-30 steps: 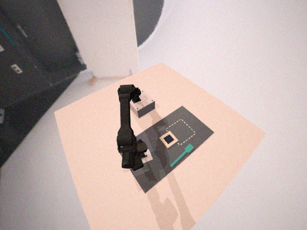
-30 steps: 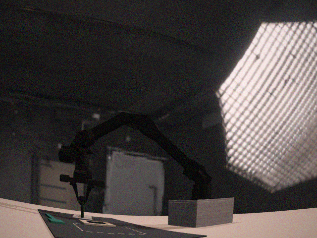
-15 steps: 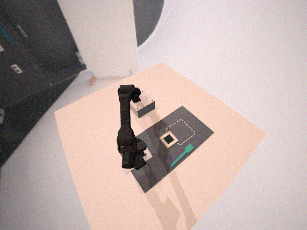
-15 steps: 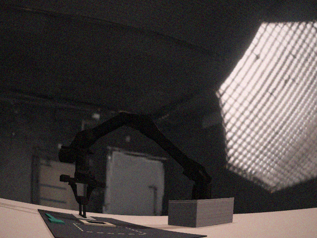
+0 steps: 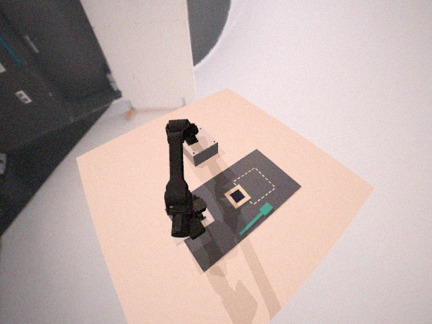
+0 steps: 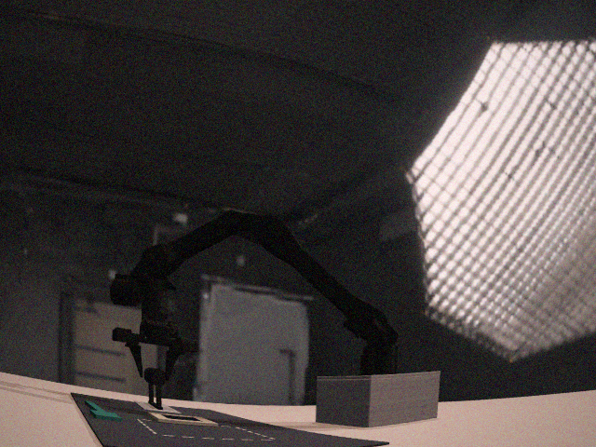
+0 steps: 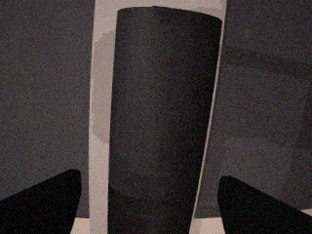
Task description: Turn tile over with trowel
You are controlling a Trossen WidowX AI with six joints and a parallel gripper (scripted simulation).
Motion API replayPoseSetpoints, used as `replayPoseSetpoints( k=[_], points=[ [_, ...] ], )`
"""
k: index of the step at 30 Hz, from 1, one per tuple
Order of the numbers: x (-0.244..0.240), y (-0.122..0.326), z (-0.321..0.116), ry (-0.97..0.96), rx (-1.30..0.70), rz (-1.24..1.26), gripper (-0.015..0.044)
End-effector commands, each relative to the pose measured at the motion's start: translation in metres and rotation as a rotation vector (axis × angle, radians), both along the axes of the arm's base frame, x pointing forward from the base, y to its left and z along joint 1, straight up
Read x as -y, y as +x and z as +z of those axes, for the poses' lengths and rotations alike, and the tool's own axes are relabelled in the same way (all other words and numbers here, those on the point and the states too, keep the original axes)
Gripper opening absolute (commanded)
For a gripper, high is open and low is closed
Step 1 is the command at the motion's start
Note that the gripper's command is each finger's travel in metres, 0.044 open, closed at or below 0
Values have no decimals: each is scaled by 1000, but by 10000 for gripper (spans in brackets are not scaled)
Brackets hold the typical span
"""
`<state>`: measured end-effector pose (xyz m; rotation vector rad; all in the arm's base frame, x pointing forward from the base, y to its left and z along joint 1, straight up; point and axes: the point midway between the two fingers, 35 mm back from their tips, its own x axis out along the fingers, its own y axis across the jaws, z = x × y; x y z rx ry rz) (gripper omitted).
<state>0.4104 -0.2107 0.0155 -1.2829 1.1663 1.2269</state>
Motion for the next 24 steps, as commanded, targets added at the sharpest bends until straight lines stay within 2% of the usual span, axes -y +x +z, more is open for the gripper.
replayPoseSetpoints(
  k=[1, 5, 10, 15, 16, 19, 24],
  points=[
    [0, 0, -1, 1, -1, 5, 270],
    [0, 0, 2, 1, -1, 5, 270],
    [-2, -4, 45, 1, -1, 5, 270],
    [-2, -4, 45, 1, -1, 5, 270],
    [-1, -2, 48, -6, 13, 0, 296],
    [-1, -3, 56, -6, 13, -3, 300],
    [1, -1, 53, 3, 46, -119, 300]
  ],
)
